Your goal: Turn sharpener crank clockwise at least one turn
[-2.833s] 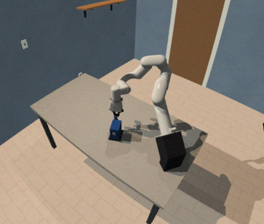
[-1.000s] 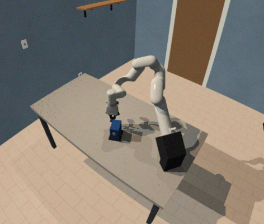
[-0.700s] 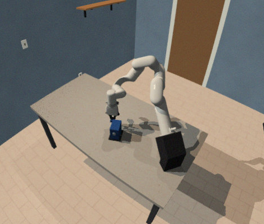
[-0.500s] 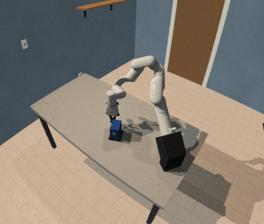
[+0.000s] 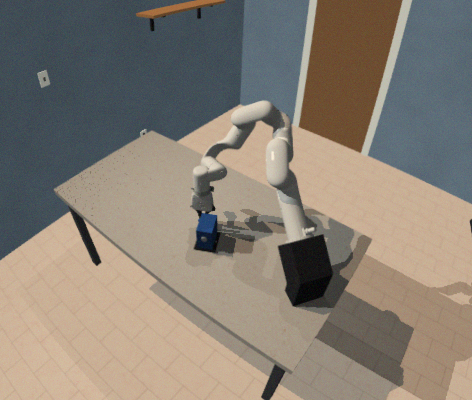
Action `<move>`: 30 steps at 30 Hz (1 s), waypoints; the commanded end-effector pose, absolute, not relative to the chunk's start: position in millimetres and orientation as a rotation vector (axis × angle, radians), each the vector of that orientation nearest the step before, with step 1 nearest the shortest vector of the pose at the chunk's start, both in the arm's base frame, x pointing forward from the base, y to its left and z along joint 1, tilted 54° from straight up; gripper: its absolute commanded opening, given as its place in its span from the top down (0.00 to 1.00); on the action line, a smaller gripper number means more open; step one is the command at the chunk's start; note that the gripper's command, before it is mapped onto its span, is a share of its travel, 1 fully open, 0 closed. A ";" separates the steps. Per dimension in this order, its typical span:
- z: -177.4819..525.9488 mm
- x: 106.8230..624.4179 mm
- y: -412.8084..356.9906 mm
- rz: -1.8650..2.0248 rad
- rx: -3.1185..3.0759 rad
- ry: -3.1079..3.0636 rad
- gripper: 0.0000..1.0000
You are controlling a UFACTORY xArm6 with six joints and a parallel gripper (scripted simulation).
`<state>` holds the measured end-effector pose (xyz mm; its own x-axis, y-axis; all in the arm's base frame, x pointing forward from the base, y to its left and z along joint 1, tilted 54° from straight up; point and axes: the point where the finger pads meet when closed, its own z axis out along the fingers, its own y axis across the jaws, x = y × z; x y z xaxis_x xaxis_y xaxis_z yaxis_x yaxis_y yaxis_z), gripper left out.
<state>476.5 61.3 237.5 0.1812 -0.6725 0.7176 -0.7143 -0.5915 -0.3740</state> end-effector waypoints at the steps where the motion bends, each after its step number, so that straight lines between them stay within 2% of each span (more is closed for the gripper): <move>1: 232.5 478.4 56.2 1.408 2.379 -1.397 1.00; 30: 210.2 469.8 30.1 1.408 2.379 -1.397 1.00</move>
<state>469.9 30.3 209.9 0.1809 -0.6720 0.7182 -0.7145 -0.5916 -0.3736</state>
